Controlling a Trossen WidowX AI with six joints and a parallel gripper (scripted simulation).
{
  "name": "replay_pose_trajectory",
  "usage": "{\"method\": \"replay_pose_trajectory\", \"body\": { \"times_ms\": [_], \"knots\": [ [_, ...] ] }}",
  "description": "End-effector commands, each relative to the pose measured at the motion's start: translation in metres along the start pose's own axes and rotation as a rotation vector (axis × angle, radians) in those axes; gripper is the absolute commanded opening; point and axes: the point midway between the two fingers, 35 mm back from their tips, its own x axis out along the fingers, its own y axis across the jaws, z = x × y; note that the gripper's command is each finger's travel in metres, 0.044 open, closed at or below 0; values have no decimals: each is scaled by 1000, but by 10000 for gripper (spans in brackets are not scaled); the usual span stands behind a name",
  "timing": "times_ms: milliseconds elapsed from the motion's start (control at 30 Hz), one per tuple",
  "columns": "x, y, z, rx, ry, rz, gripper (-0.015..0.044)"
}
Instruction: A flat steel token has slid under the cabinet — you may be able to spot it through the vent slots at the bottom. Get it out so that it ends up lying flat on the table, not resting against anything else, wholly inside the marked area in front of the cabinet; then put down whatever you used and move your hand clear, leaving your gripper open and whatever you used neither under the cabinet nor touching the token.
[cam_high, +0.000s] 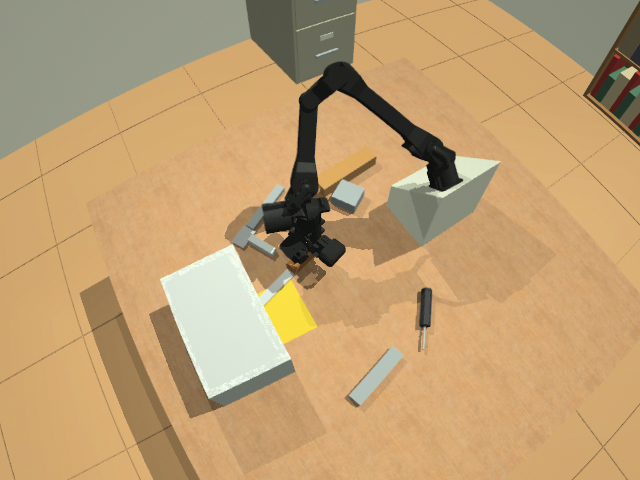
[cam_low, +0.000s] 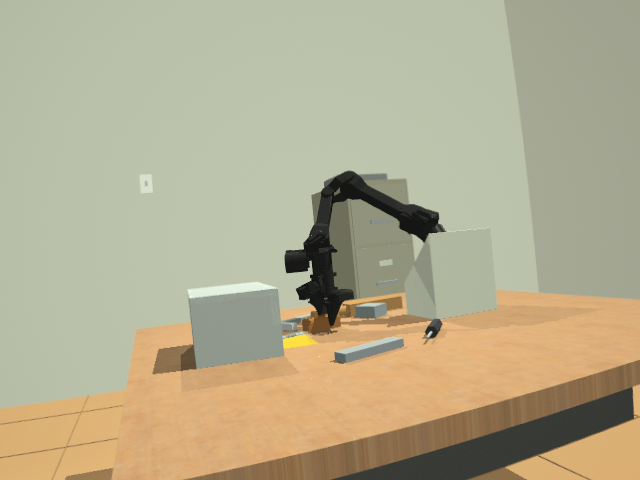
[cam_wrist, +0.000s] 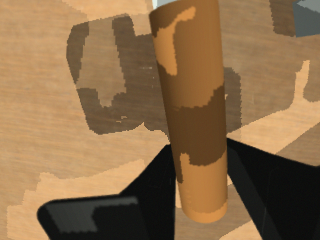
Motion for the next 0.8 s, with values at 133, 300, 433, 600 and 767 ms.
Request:
{"method": "replay_pose_trajectory", "body": {
  "times_ms": [133,300,433,600,767],
  "knots": [
    [0,0,10,6,-1,-1,0],
    [0,0,16,6,-1,-1,0],
    [0,-1,20,7,-2,-1,0],
    [0,-1,25,7,-2,-1,0],
    [0,-1,31,7,-2,-1,0]
  ]
}}
